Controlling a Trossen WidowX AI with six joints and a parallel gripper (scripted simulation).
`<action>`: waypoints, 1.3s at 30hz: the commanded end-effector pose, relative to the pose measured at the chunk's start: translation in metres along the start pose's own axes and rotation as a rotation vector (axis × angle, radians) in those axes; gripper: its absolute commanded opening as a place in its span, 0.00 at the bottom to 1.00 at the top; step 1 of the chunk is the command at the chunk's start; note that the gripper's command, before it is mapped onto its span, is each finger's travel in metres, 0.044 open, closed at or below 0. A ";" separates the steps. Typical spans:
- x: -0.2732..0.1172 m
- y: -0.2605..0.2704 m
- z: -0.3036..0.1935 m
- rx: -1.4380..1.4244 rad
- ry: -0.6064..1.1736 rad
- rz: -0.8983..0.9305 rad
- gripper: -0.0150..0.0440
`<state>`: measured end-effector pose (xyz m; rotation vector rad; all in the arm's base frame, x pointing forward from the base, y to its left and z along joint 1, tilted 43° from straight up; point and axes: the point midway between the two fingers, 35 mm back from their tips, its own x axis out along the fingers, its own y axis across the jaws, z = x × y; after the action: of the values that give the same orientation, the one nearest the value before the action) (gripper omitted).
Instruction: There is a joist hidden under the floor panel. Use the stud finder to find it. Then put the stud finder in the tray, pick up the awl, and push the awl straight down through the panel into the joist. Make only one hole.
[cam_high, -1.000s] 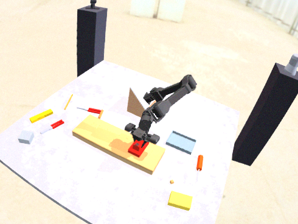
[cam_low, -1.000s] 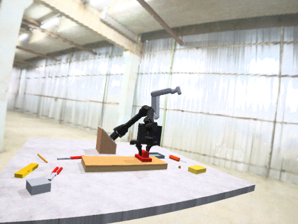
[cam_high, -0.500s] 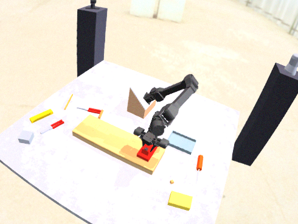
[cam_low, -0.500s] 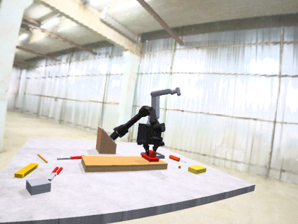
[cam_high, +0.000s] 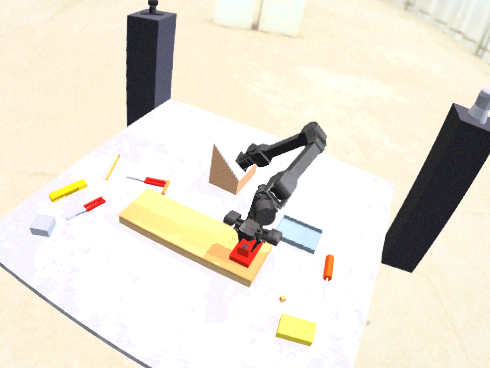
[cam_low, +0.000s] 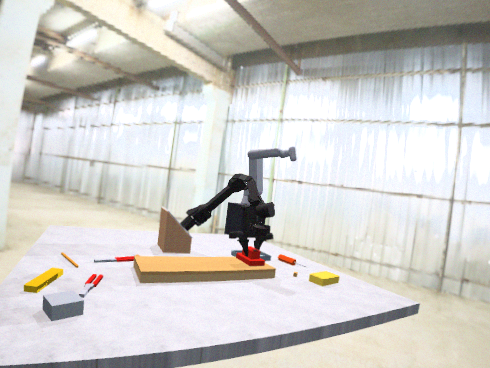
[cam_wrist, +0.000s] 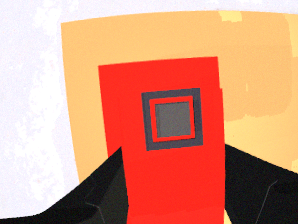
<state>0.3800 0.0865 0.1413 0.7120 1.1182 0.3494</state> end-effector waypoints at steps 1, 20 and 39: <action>0.000 0.000 0.000 0.000 0.000 0.000 0.25; 0.001 -0.048 -0.001 -0.005 0.005 0.008 0.25; 0.002 -0.118 -0.001 -0.006 0.006 0.005 0.25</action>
<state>0.3717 0.0104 0.0691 0.7095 1.1185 0.3650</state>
